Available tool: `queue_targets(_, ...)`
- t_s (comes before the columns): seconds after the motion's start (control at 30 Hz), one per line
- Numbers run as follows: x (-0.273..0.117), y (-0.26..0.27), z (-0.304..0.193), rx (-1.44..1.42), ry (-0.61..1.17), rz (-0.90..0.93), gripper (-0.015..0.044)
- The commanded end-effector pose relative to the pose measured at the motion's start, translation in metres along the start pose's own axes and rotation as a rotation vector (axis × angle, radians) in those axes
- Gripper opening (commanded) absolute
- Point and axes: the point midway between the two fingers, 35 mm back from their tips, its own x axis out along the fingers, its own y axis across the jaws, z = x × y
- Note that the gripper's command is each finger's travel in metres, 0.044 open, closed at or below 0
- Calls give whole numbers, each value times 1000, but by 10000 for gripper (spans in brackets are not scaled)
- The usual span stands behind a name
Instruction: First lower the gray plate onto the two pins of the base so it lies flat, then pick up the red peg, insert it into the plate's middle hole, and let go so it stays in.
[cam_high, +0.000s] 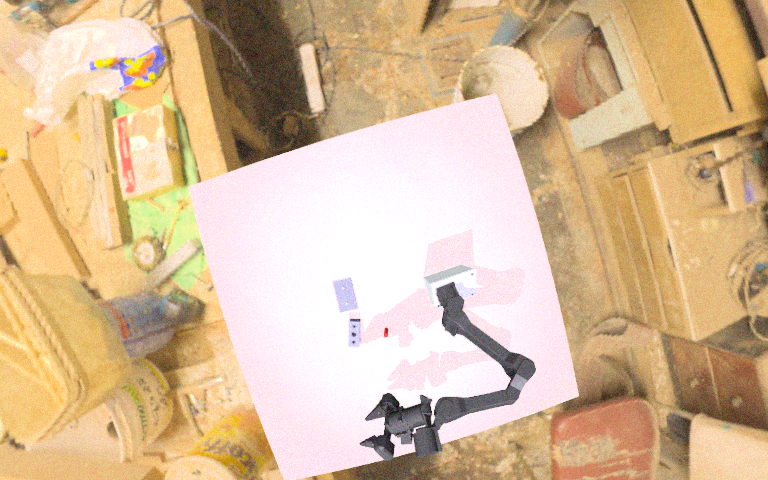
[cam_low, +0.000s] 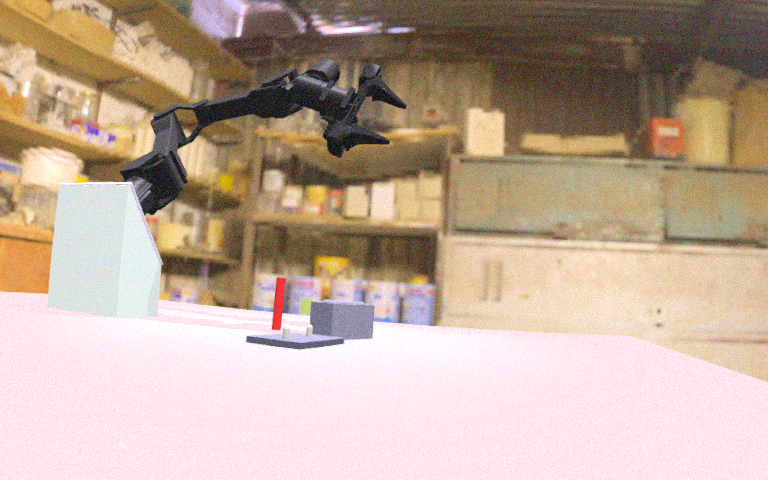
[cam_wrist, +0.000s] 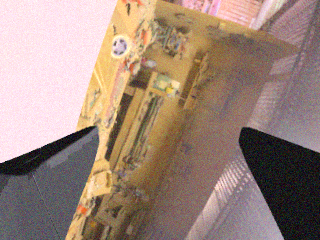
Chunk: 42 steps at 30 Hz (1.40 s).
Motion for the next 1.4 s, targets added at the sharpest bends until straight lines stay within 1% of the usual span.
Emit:
queue_targets(0.0,0,0,0,0,0,0,426)
queue_targets(0.03,1,1,-1,2,2,5,440)
queue_targets(0.13,13,14,-15,36,30,84,440)
queue_targets(0.3,45,69,-61,176,121,375,440)
queue_targets(0.4,56,108,-84,260,156,563,440)
queue_targets(0.57,58,170,-110,414,179,868,440)
queue_targets(0.8,45,239,-126,682,168,1234,440)
queue_targets(0.87,44,244,-127,711,165,1265,440)
queue_targets(1.0,45,247,-126,711,166,1265,440)
queue_targets(1.17,65,301,-112,712,163,1264,440)
queue_targets(1.37,70,313,-110,712,163,1264,440)
